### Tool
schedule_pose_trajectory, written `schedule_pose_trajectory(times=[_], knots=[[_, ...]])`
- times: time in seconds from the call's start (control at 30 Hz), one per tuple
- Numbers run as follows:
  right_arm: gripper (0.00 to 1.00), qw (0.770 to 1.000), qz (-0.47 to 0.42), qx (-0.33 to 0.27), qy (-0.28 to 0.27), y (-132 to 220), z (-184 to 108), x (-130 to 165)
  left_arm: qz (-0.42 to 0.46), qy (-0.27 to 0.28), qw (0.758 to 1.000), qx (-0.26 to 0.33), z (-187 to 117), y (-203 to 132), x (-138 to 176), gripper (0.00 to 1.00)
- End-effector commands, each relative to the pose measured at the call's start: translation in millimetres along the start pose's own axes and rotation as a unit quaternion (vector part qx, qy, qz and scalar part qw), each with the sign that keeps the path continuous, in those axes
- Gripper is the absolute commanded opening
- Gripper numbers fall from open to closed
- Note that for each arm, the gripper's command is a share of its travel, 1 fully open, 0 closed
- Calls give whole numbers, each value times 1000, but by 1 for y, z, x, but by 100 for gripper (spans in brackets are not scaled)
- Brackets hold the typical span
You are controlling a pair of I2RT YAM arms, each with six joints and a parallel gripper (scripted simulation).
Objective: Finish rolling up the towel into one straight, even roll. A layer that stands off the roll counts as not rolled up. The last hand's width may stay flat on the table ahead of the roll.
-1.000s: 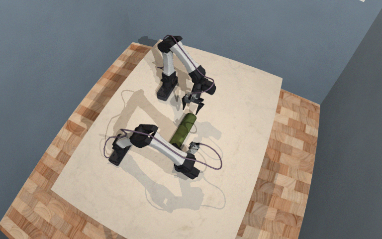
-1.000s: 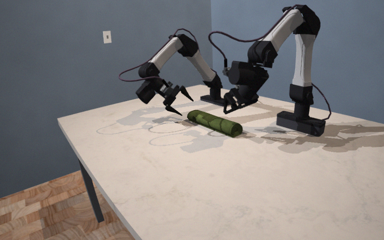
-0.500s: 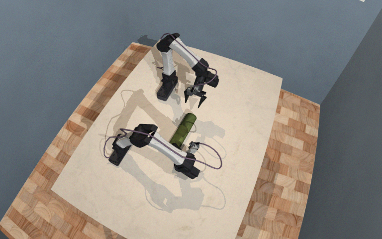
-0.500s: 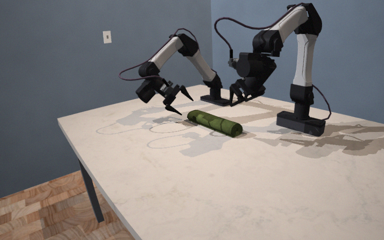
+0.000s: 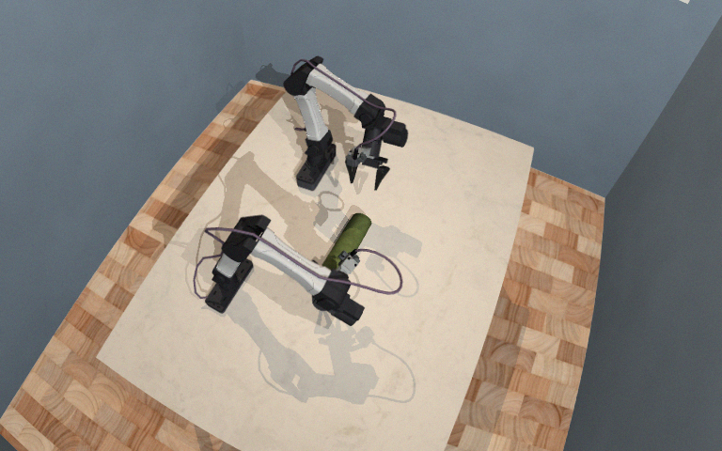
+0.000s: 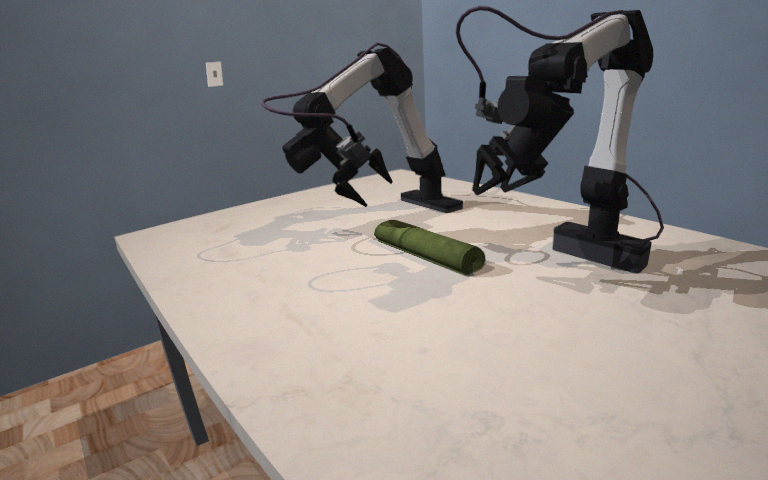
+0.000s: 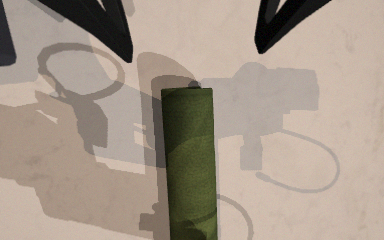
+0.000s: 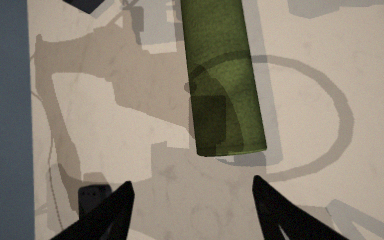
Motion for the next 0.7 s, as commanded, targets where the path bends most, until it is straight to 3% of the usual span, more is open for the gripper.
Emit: schedule_pose_trajectory(times=[0.0,0.4,0.47,0.67], knots=[[85,998,-36,59,1,22,-15,10,13,20,1000,-3,-11,-14,2,85],[85,959,-139,246,0,107,-41,57,60,88,992,-61,-56,-54,3,85],[85,959,-139,246,0,107,-41,57,60,88,992,-61,-56,-54,3,85],[85,925,-186,332,0,144,-49,82,82,121,985,-88,-76,-73,4,85]])
Point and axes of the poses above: on each arm, the point where the finger pads meet when closed, its own z axis out along the fingers, its own y axis across the jaws, x = y × z, the point moved 9 cm from there along -z, back along the fingers, and after that the axes turned 13 degrees about z, right-handed, at the moved point
